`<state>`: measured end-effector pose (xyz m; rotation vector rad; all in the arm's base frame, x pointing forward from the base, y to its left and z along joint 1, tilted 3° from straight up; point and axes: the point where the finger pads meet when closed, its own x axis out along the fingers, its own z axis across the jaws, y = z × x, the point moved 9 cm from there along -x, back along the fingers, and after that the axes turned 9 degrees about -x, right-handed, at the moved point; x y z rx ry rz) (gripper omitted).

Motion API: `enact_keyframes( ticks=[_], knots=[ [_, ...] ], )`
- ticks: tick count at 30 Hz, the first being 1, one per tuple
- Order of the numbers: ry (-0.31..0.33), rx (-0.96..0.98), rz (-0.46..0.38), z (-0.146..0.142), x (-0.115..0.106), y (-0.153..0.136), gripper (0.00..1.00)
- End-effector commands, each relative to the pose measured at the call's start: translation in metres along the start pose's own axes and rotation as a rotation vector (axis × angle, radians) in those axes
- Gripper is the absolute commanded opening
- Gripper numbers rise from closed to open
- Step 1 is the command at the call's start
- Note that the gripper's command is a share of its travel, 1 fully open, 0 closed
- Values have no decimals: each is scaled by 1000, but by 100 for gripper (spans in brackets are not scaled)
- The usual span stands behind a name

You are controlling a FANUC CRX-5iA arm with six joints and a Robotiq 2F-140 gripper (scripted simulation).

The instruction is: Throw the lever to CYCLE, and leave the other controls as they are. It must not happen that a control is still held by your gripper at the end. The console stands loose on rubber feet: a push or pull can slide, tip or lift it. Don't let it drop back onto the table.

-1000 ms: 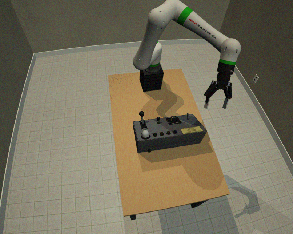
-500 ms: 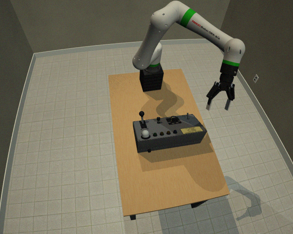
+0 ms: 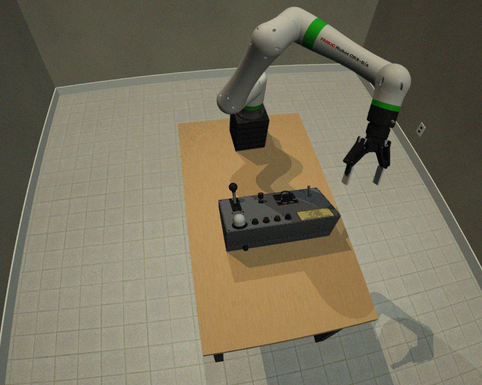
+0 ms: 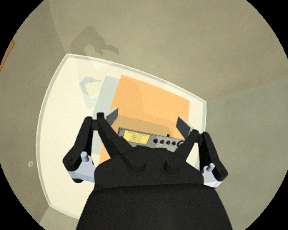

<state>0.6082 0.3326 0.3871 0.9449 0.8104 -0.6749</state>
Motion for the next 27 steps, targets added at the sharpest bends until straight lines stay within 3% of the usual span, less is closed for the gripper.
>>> enact_keyframes(
  ticks=[1, 3, 16, 18, 27],
  knots=[
    [0, 0, 0, 0, 0, 0, 100],
    [1, -10, -28, 21, -2, 27, 100],
    [1, -10, -28, 21, -2, 27, 100],
    [7, -18, -58, 44, -3, 49, 100],
    [7, -18, -58, 44, -3, 49, 100]
  ],
)
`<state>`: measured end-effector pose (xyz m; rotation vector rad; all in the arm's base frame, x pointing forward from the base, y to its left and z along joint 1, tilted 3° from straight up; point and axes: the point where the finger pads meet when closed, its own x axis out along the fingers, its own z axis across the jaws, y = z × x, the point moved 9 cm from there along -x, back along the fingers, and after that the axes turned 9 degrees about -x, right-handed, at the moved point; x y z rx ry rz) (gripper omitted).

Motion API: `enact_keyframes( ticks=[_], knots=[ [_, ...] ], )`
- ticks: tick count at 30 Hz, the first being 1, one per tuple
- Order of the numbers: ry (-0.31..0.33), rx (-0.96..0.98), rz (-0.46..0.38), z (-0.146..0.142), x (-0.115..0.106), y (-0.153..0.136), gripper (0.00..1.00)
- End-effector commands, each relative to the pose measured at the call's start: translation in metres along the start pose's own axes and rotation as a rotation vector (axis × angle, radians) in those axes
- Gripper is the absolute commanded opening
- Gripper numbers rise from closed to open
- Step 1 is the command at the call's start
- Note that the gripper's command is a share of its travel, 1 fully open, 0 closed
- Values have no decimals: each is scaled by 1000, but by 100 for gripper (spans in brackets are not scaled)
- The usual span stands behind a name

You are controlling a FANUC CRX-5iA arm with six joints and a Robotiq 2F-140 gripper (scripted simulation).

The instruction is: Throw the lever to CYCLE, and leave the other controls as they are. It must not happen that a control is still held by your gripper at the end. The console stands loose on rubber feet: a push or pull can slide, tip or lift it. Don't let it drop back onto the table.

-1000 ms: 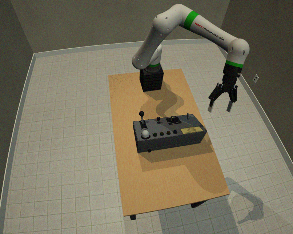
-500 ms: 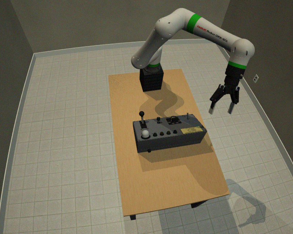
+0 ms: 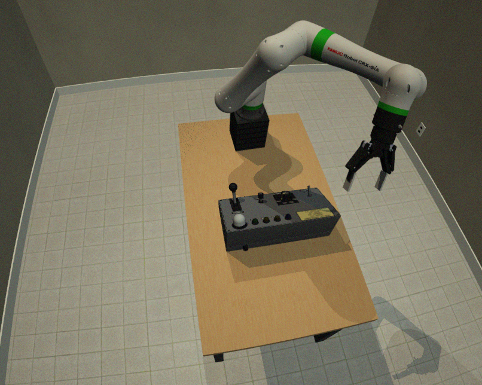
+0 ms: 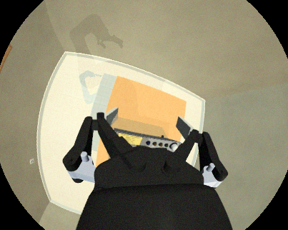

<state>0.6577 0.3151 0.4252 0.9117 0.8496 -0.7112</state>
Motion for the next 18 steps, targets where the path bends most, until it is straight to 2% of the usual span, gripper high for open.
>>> enact_keyframes(
  ticks=[1, 4, 6, 18],
  knots=[
    [0, 0, -3, 0, 0, 1, 100],
    [0, 0, -3, 0, 0, 1, 100],
    [10, -5, -35, 25, -1, 16, 100],
    [10, -5, -35, 25, -1, 16, 100]
  ],
)
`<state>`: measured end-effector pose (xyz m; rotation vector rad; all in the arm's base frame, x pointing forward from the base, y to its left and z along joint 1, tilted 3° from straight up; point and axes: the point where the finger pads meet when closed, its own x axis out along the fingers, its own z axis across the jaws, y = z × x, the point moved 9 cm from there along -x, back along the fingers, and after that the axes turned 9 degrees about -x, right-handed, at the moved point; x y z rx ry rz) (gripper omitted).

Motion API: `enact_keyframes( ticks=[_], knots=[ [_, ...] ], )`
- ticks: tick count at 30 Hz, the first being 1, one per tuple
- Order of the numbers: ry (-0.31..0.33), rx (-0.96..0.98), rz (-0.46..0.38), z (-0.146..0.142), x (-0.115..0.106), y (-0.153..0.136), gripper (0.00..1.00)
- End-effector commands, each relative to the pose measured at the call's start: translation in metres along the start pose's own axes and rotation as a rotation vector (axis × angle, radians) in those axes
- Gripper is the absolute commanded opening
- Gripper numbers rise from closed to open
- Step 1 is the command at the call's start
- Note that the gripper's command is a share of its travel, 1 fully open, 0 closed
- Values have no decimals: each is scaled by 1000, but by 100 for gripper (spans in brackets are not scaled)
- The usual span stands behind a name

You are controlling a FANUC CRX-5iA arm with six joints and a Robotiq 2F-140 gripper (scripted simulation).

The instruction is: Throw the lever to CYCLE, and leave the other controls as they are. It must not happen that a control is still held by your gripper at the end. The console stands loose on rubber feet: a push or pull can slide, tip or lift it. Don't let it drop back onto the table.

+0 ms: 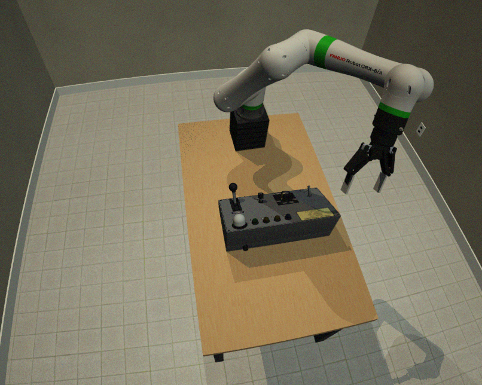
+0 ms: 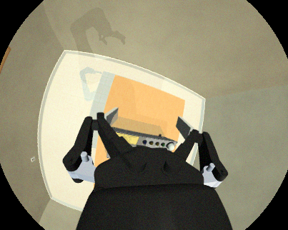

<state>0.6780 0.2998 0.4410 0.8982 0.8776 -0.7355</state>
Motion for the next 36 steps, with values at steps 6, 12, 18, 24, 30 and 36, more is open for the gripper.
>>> enact_keyframes(
  ticks=[6, 12, 18, 24, 30, 36],
  knots=[
    [14, -1, -34, 27, -1, 8, 100],
    [14, -1, -34, 27, -1, 8, 100],
    [14, -1, -34, 27, -1, 8, 100],
    [31, 2, -70, 53, 0, 8, 100],
    [31, 2, -70, 53, 0, 8, 100],
    [31, 2, -70, 53, 0, 8, 100]
  ],
)
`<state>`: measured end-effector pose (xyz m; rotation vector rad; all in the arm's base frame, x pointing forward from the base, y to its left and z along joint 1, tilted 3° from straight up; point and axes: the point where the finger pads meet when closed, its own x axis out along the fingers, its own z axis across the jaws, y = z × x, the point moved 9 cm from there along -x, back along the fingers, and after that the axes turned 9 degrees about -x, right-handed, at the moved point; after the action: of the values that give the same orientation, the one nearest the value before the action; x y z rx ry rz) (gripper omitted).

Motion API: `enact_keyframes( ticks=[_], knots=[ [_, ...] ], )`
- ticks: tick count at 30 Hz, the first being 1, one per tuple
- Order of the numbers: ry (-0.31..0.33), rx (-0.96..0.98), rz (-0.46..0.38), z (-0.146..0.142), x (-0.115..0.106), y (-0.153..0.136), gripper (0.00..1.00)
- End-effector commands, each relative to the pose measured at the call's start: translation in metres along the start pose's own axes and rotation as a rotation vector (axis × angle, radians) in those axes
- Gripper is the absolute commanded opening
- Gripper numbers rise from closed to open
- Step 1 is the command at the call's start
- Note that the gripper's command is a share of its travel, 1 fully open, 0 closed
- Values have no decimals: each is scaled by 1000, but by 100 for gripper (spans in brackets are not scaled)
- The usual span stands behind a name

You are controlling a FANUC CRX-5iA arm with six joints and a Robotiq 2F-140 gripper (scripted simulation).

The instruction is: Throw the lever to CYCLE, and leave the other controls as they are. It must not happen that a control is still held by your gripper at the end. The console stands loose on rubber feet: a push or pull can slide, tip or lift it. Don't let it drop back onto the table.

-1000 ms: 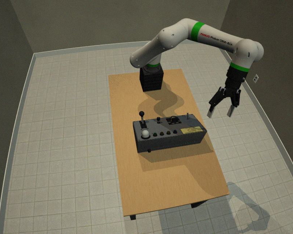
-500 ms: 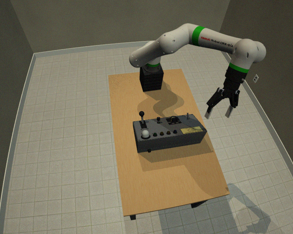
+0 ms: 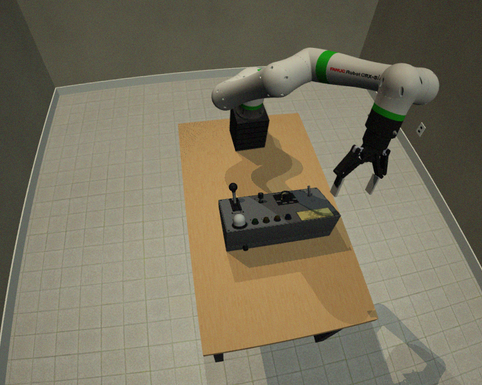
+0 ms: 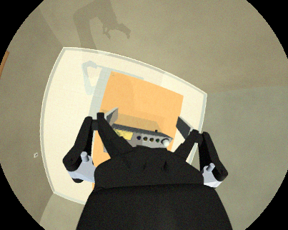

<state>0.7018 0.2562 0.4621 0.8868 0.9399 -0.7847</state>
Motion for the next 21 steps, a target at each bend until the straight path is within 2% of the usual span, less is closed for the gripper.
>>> enact_keyframes(
  ticks=[1, 2, 18, 21],
  knots=[
    [0, 0, 0, 0, 0, 0, 100],
    [10, 3, -18, 13, 0, -3, 100],
    [10, 3, -18, 13, 0, -3, 100],
    [47, 20, -74, 52, 4, -23, 100]
  ],
)
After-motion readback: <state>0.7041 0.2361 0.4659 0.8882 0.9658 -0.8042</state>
